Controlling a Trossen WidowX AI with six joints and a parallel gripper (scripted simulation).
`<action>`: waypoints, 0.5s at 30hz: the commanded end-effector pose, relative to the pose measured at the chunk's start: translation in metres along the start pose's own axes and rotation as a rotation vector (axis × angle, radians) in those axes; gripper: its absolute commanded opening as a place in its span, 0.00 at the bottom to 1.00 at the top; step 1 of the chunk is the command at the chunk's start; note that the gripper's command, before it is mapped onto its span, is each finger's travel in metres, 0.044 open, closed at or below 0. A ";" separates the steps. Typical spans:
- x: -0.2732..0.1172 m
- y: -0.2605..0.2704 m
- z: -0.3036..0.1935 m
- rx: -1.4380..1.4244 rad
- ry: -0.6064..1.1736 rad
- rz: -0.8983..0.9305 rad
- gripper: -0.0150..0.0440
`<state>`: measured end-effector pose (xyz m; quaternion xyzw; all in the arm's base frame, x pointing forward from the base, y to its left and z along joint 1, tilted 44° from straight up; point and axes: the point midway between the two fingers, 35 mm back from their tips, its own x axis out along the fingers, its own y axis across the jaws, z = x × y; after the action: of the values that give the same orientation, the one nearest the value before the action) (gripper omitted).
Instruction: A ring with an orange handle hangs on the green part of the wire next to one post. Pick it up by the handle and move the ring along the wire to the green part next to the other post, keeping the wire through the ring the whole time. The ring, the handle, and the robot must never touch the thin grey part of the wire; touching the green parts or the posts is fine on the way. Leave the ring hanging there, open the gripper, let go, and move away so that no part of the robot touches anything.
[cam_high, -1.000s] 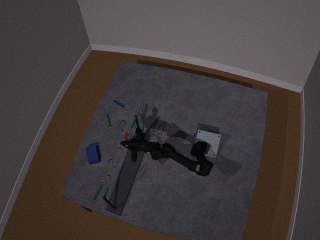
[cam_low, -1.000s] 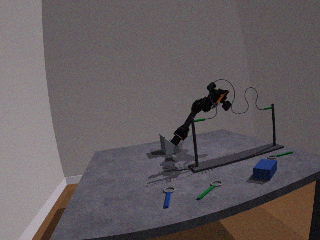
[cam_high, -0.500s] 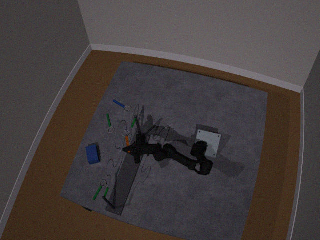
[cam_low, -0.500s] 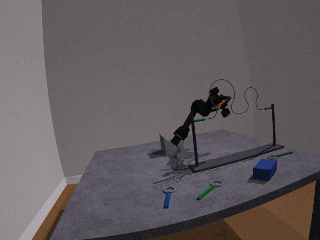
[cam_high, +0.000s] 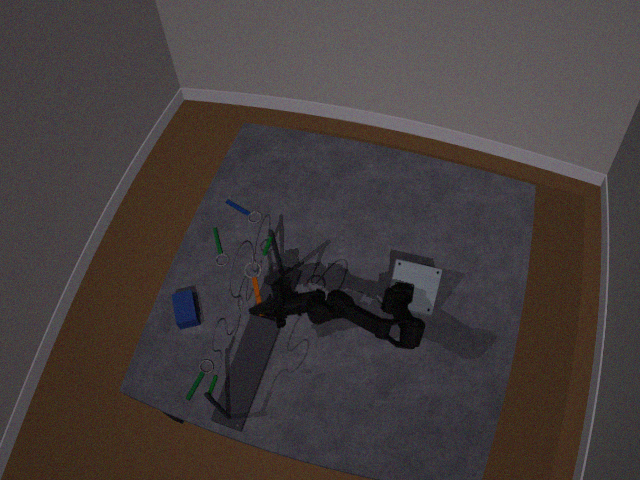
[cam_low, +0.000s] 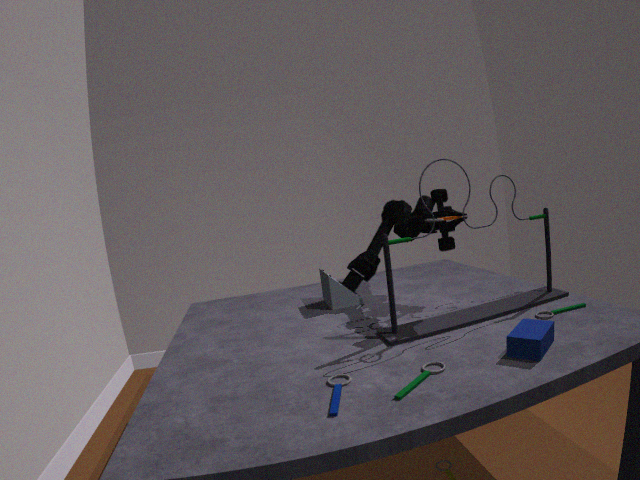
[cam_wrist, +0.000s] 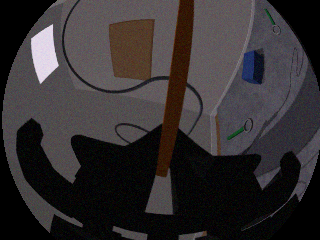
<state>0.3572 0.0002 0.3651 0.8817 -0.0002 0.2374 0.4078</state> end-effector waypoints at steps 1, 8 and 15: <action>-0.002 -0.015 0.002 -0.070 0.007 -0.046 0.00; -0.008 -0.040 0.006 -0.220 0.028 -0.129 0.00; -0.008 -0.062 0.012 -0.359 -0.005 -0.189 0.00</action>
<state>0.3635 0.0276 0.3201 0.8021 0.0382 0.2073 0.5588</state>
